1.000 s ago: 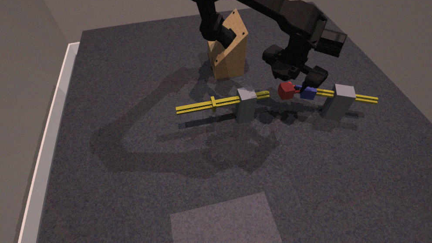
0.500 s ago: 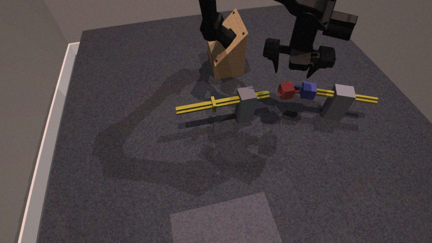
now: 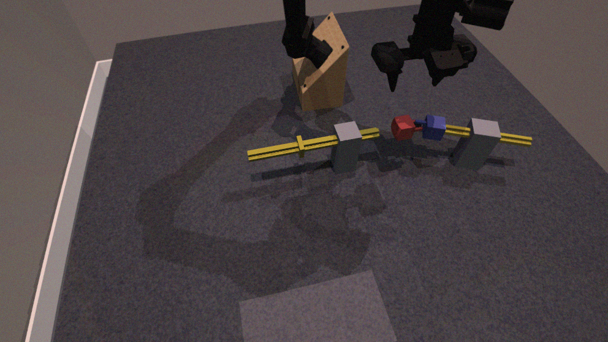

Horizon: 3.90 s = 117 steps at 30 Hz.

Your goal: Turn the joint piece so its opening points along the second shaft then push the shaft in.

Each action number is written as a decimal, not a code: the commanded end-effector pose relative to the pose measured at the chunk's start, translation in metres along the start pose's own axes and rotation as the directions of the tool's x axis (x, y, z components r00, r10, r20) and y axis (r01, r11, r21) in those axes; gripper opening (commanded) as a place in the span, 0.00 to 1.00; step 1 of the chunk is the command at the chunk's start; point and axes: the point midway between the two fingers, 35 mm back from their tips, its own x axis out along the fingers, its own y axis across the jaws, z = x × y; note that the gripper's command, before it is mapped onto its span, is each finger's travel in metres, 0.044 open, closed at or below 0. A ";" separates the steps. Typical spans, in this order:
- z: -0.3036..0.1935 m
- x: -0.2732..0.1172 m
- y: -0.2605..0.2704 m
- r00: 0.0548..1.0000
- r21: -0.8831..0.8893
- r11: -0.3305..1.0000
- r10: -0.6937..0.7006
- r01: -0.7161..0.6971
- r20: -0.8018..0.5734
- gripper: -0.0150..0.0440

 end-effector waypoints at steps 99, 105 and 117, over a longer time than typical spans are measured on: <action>-0.003 0.123 -0.292 1.000 0.999 0.036 -0.017 -0.002 0.002 0.25; -0.003 0.122 -0.292 1.000 0.999 0.041 -0.013 -0.015 0.016 0.25; 0.000 0.080 -0.290 1.000 0.989 0.149 -0.013 -0.002 0.004 0.48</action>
